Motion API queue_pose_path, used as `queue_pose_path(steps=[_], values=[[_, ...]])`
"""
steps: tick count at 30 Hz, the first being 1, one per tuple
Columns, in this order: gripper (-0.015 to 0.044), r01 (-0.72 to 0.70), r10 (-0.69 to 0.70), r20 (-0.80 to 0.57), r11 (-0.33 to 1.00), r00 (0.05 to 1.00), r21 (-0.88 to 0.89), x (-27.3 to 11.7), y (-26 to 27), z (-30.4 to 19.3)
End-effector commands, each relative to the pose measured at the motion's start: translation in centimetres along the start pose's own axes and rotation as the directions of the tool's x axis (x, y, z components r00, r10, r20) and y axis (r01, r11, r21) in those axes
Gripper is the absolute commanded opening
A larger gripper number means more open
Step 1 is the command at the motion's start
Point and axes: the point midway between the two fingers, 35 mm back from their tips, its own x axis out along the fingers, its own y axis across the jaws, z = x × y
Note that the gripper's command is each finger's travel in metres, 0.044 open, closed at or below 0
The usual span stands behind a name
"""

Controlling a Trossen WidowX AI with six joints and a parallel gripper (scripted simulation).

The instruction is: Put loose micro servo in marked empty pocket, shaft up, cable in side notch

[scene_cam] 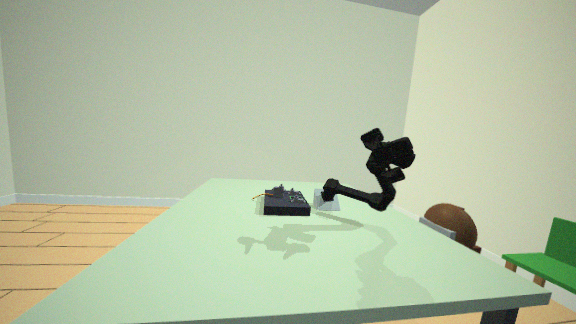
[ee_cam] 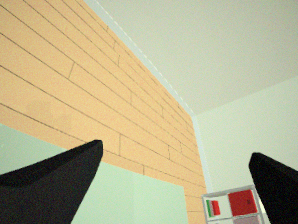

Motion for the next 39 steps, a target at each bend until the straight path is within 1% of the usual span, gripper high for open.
queue_pose_path(steps=[1, 7, 16, 24, 31, 35, 39], values=[[0.044, 0.036, -0.036, -0.01, 0.998, 0.999, 0.044, 0.2, -2.1, -0.8], [0.044, 0.131, -0.126, -0.039, 0.98, 0.991, 0.15, 0.4, -6.7, -3.0], [0.044, 0.184, -0.175, -0.059, 0.958, 0.983, 0.22, 0.5, -10.1, -5.0], [0.044, 0.249, -0.229, -0.103, 0.923, 0.968, 0.292, 0.4, -13.1, -7.4], [0.044, 0.347, -0.29, -0.199, 0.858, 0.936, 0.379, 0.1, -17.3, -11.7], [0.044, 0.415, -0.346, -0.239, 0.829, 0.907, 0.375, -0.5, -20.1, -14.9], [0.044, 0.455, -0.359, -0.295, 0.799, 0.886, 0.393, -0.8, -21.5, -17.3]])
